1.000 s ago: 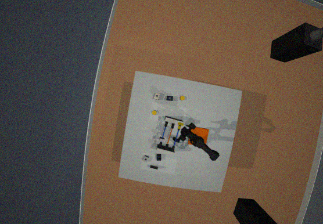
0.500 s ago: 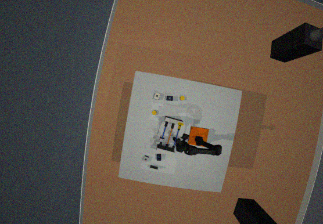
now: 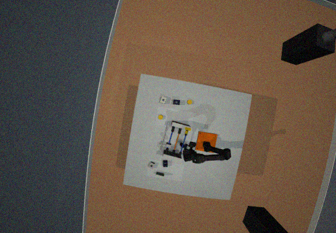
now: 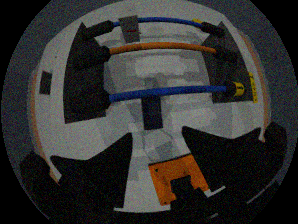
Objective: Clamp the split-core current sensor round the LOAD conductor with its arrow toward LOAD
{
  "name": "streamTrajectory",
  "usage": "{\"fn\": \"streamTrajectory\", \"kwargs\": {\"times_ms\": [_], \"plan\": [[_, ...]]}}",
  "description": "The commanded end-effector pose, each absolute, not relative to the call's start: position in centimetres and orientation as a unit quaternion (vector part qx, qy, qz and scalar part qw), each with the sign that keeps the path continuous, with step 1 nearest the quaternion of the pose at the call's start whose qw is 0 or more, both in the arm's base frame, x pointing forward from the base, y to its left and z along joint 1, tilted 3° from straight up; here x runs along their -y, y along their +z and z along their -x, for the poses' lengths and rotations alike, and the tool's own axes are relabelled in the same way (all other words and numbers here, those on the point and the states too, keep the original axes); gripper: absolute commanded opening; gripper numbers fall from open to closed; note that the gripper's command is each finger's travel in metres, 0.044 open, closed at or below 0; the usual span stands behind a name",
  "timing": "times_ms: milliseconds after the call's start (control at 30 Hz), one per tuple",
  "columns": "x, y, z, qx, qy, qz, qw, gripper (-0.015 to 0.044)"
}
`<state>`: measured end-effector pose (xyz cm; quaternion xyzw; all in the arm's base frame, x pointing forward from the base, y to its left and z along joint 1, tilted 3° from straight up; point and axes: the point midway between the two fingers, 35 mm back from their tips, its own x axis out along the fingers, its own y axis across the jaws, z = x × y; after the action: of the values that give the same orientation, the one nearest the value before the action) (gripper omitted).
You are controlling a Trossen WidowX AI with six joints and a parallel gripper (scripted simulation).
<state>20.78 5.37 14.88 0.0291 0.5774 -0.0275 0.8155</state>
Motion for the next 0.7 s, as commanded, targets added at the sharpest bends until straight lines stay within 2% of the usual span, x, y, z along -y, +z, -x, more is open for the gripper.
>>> {"fn": "streamTrajectory", "kwargs": {"times_ms": [0, 667], "plan": [[-5.4, 14.0, -21.0, -0.579, -0.030, -0.028, 0.814, 0.0294], [-5.3, 10.9, -22.1, -0.579, -0.030, -0.028, 0.815, 0.0294]]}}
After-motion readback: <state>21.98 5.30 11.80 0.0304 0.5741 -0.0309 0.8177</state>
